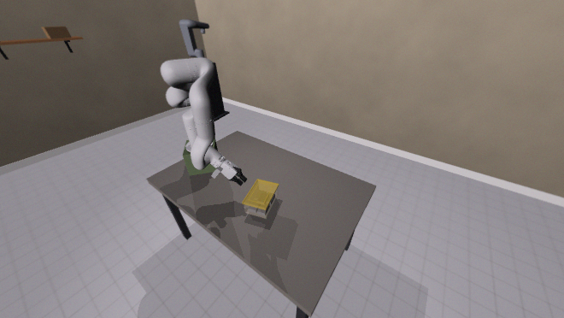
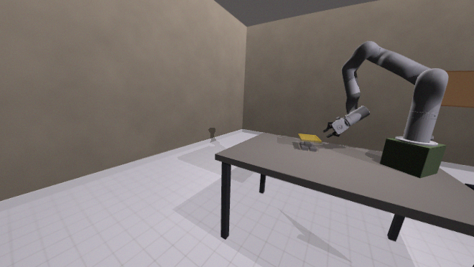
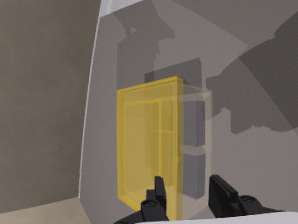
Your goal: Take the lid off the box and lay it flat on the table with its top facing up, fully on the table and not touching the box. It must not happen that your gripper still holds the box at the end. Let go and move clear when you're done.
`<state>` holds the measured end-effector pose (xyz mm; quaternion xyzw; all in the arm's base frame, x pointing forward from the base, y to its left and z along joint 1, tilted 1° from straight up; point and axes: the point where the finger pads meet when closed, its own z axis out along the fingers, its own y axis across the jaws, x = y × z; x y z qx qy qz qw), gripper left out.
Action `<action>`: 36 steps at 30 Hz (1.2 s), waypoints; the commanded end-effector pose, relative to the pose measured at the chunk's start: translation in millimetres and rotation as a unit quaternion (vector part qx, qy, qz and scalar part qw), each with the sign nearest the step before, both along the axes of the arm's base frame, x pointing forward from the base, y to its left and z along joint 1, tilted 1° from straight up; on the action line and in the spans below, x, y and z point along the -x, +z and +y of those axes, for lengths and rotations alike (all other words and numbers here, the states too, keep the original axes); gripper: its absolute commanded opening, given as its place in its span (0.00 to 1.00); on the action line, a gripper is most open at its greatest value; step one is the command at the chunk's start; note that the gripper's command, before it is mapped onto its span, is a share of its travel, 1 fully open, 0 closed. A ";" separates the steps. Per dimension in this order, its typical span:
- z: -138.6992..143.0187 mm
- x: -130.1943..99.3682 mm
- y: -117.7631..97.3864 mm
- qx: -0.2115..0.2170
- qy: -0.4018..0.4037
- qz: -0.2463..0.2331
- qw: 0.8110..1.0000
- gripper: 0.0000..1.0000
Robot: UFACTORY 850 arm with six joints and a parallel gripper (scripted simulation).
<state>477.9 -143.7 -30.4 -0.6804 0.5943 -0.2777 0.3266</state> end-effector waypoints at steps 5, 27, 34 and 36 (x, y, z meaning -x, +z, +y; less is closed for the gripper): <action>-0.4 -0.6 0.2 0.000 0.000 -0.001 1.000 0.48; 0.1 -4.6 -3.3 0.000 0.000 -0.001 1.000 0.48; 0.9 -9.7 -7.5 0.000 0.000 -0.001 1.000 0.48; 1.2 -12.3 -9.6 0.000 0.000 -0.001 1.000 0.48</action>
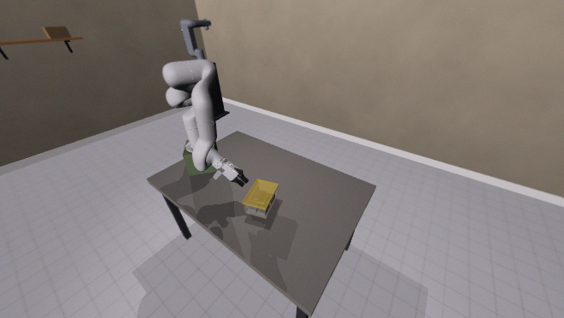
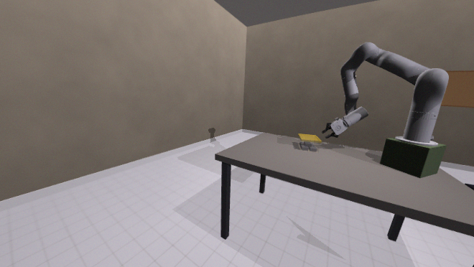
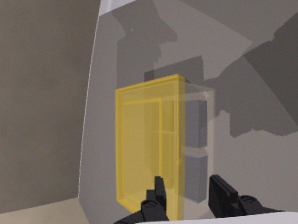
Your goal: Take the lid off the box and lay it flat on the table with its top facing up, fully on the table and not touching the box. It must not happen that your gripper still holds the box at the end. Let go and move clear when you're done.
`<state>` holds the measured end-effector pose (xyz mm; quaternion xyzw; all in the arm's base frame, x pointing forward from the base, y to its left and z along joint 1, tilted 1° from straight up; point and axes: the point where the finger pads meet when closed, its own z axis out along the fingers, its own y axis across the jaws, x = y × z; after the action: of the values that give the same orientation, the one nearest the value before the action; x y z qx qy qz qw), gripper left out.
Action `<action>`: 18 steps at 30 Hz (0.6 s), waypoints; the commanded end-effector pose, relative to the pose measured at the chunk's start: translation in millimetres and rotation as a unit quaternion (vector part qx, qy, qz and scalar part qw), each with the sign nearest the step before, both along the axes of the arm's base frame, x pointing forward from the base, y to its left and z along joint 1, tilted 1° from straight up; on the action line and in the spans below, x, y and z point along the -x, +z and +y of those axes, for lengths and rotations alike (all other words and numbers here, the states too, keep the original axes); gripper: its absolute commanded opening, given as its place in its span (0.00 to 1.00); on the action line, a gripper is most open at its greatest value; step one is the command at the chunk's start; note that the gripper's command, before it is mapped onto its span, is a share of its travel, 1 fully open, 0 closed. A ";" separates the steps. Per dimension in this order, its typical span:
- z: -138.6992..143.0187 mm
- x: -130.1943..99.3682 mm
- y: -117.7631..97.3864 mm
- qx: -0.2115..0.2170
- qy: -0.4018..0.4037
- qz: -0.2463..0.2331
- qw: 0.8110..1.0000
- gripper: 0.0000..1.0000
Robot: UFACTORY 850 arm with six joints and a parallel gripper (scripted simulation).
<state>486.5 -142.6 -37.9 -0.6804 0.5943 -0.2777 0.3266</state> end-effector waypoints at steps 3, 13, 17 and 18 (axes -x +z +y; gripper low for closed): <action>0.8 -8.0 -5.7 0.000 0.000 -0.001 1.000 0.48; 2.8 -21.1 -16.5 0.000 0.000 -0.001 1.000 0.48; 3.7 -27.6 -21.8 0.000 0.000 -0.001 1.000 0.48; 4.0 -29.2 -23.1 0.000 0.000 -0.001 1.000 0.48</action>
<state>510.9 -138.9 -58.1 -0.6804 0.5943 -0.2777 0.3266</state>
